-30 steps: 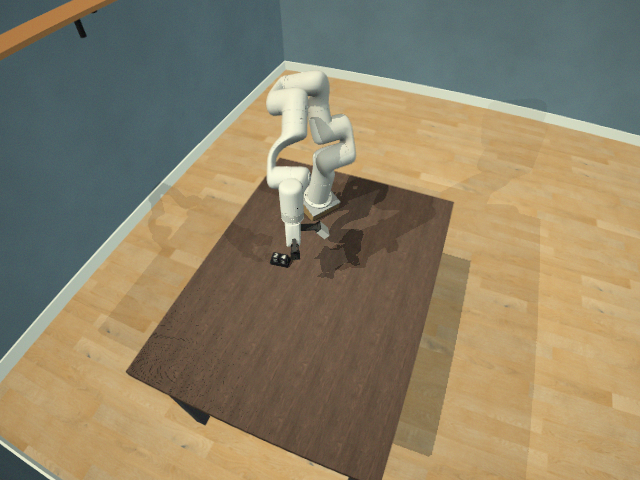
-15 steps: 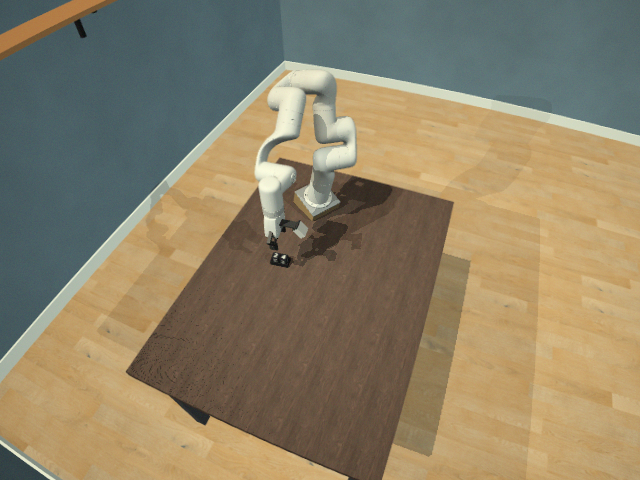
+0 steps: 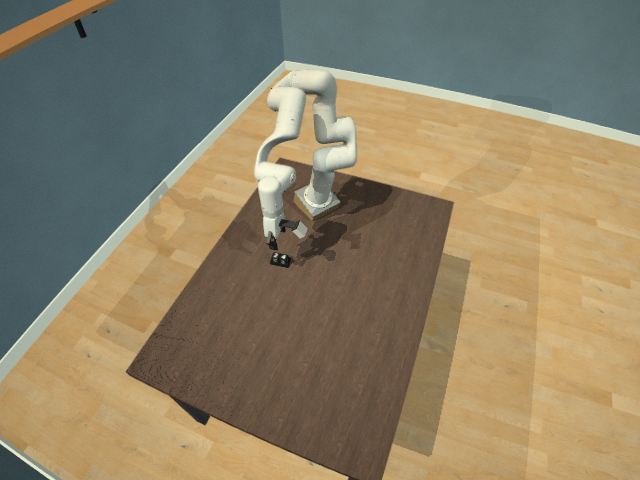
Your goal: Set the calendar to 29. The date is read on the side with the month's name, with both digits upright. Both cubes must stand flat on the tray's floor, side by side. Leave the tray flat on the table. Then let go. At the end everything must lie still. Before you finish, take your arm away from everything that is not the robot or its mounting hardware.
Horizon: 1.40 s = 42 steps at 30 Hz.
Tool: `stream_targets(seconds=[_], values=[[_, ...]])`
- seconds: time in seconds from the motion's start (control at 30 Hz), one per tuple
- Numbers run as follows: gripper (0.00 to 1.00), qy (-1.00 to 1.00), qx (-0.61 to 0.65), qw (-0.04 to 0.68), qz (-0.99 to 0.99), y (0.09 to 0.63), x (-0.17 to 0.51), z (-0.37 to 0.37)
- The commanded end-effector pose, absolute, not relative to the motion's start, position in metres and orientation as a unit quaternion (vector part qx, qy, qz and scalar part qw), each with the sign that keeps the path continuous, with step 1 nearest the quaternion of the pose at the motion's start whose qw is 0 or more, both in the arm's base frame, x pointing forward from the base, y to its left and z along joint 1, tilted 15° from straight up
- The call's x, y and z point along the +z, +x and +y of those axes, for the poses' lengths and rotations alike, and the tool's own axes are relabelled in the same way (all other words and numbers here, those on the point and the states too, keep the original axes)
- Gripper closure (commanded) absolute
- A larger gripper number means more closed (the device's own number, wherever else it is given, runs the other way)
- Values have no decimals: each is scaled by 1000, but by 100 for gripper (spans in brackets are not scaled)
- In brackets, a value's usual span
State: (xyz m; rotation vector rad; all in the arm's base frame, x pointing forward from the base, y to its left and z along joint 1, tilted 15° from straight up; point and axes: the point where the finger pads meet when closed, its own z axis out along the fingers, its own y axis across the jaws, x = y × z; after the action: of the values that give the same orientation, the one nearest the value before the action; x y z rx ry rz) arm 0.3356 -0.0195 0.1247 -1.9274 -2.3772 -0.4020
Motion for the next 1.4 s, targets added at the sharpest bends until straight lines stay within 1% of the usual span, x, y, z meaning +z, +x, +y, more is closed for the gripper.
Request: stream_targets(seconds=[0.0,0.07,0.17,0.4,0.77,1.37], values=[[0,-624,-131,26,-770,336,126,-20],[0,-612,-130,24,-779,331,121,-29],[0,-559,-129,15,-819,306,103,-61],[0,-479,-132,3,-868,271,80,-90],[0,-460,-134,0,-878,264,70,-94],[0,-460,-134,0,-878,270,17,-81]])
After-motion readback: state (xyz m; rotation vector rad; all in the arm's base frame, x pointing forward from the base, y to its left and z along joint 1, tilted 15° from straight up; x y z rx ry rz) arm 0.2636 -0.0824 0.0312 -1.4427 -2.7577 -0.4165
